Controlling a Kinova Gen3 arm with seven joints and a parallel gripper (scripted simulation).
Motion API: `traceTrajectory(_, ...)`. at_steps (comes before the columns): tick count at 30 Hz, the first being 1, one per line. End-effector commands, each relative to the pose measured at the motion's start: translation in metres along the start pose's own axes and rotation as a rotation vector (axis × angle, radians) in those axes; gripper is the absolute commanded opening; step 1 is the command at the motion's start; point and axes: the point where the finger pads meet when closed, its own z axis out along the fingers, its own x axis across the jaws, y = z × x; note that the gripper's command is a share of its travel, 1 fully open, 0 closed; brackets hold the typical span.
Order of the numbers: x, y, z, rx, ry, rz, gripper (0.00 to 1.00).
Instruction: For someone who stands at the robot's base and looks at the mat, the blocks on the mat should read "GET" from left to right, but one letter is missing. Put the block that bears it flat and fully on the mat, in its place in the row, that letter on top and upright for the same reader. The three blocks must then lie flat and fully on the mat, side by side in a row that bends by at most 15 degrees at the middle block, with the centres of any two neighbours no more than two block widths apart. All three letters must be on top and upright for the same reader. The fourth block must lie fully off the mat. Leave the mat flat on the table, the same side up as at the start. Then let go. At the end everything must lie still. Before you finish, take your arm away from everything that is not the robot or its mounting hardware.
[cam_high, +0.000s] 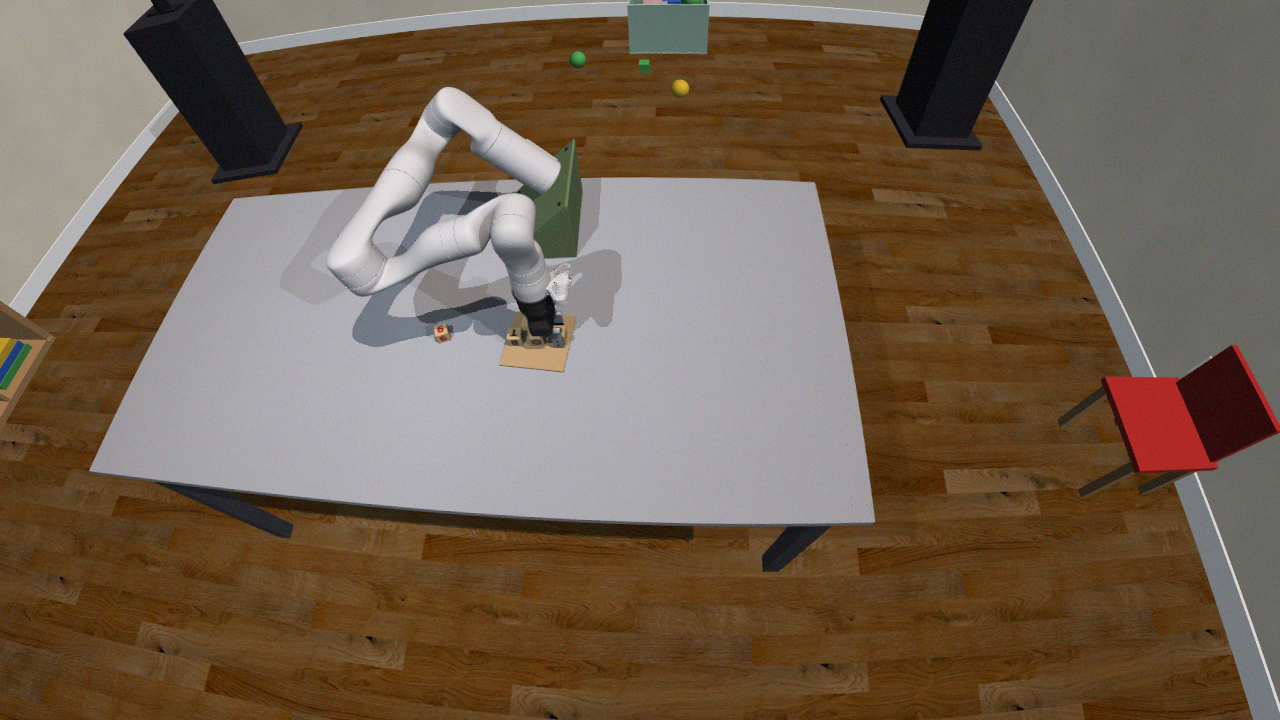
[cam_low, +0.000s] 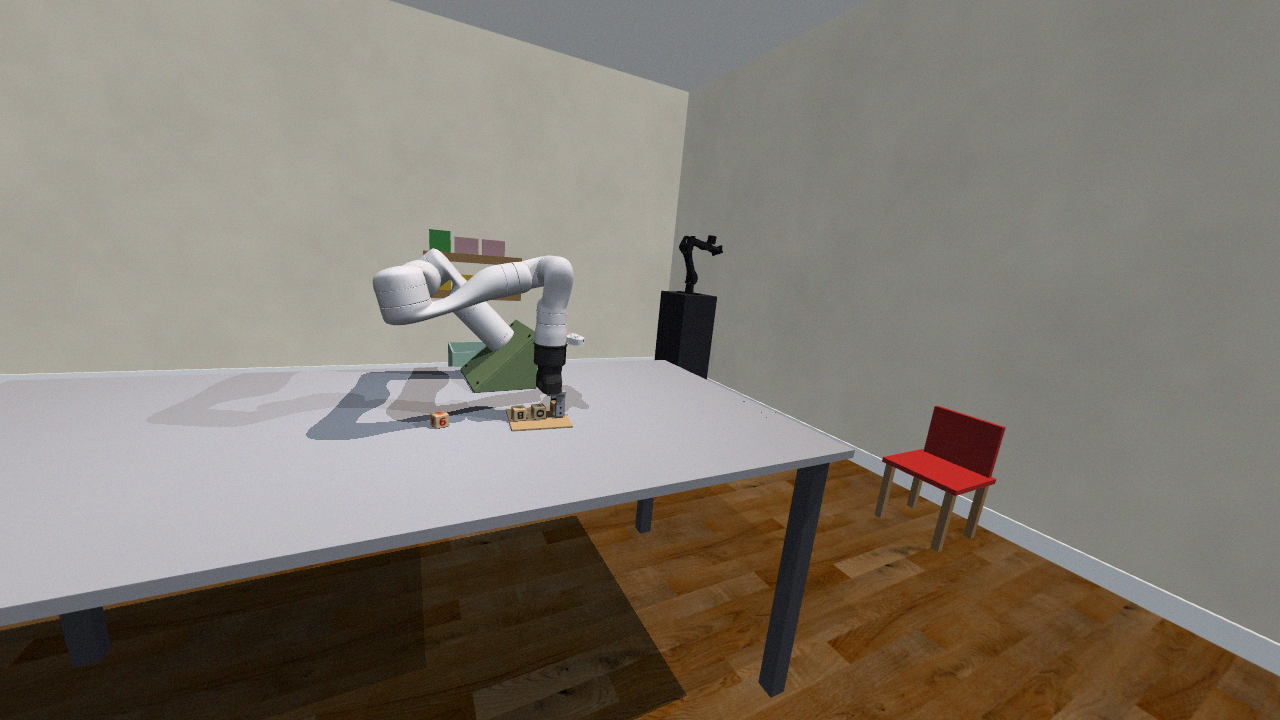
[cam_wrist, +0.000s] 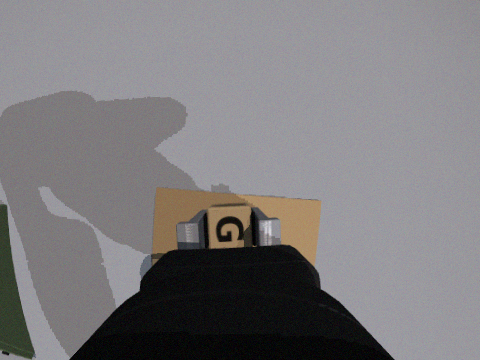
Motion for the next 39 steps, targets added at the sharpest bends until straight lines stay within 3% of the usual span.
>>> traceTrajectory(1,0.0006,-0.0001,-0.0008,0.001,0.002,0.000,0.57)
traceTrajectory(39,0.0006,-0.0001,0.0026,0.001,0.002,0.000,0.57)
